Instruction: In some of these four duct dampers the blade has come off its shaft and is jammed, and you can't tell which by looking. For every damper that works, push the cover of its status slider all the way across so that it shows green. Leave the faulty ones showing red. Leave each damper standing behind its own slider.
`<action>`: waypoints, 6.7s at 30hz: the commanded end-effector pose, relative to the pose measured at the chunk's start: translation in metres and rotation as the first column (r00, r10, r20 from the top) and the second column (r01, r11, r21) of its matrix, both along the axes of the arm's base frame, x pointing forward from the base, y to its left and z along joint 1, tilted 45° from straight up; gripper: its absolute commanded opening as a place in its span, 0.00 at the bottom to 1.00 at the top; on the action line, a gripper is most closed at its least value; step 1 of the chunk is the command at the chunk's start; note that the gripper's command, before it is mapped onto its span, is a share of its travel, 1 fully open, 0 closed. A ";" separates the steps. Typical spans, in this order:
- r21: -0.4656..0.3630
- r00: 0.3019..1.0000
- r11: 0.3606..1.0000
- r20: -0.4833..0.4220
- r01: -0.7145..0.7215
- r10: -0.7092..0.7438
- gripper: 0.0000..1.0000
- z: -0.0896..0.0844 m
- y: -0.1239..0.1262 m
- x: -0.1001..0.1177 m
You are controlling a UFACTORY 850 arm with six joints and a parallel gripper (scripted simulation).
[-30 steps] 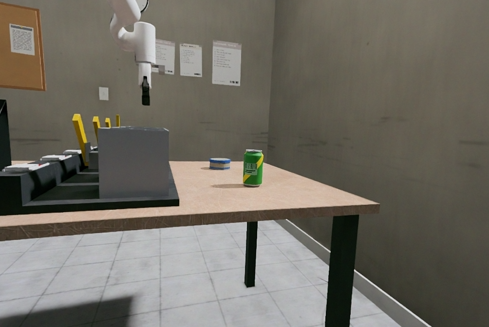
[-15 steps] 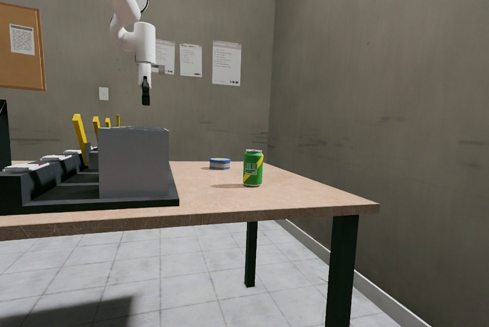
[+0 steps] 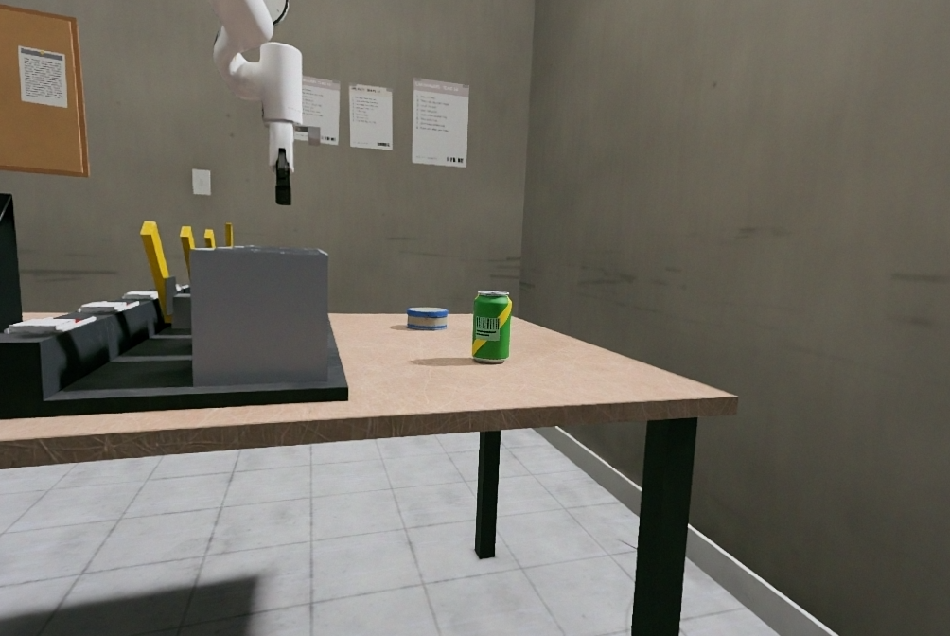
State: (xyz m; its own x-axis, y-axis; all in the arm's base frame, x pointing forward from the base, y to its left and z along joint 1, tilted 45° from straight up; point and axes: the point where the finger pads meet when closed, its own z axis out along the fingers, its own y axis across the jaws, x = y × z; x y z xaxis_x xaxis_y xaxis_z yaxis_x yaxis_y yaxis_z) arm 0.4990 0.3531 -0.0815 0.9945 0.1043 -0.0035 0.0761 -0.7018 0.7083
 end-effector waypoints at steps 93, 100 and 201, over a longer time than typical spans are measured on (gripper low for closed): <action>0.138 1.000 0.990 -0.013 0.001 0.001 0.39 -0.029 -0.067 -0.107; 0.138 1.000 0.991 -0.013 0.001 0.001 0.39 -0.043 -0.077 -0.106; 0.208 1.000 0.978 -0.020 0.002 0.002 0.19 -0.056 -0.097 -0.104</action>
